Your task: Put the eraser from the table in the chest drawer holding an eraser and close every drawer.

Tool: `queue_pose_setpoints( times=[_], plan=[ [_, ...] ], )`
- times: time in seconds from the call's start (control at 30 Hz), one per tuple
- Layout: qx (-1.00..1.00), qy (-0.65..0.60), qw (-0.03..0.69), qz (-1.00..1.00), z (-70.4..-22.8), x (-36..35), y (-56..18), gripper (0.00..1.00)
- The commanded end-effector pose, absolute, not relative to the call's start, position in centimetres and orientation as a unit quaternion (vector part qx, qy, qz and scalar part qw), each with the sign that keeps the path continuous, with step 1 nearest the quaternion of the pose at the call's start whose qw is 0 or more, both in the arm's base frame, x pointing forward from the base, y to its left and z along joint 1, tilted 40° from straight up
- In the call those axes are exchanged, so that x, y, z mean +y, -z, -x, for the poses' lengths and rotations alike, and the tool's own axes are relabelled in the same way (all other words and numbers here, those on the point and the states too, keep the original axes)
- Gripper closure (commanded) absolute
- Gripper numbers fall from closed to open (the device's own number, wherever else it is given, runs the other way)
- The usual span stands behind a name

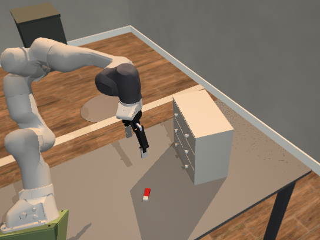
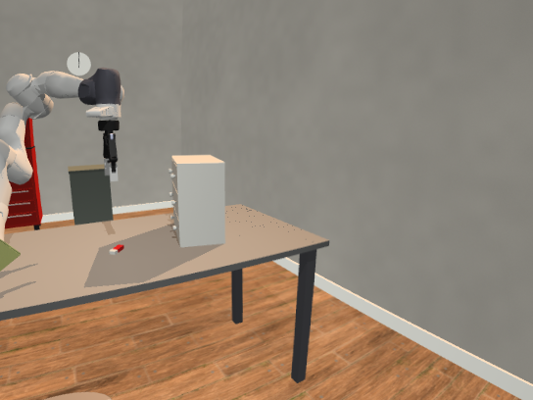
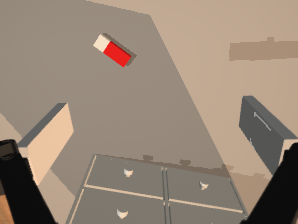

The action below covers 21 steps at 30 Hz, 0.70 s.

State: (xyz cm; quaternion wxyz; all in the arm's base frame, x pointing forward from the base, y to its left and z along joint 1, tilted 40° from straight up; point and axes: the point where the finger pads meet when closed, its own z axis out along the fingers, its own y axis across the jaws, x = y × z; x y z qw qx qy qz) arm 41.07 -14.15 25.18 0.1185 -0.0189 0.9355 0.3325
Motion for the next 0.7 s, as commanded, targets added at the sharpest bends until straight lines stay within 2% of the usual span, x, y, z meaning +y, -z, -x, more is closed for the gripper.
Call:
queue_pose_setpoints(
  times=[0.0,0.67],
  plan=[
    [0.936,-0.333,0.093,-0.059,-41.27,-14.32,-25.04,0.00],
    [0.932,-0.337,0.077,-0.104,-41.45,-13.89,-24.51,0.00]
  ],
)
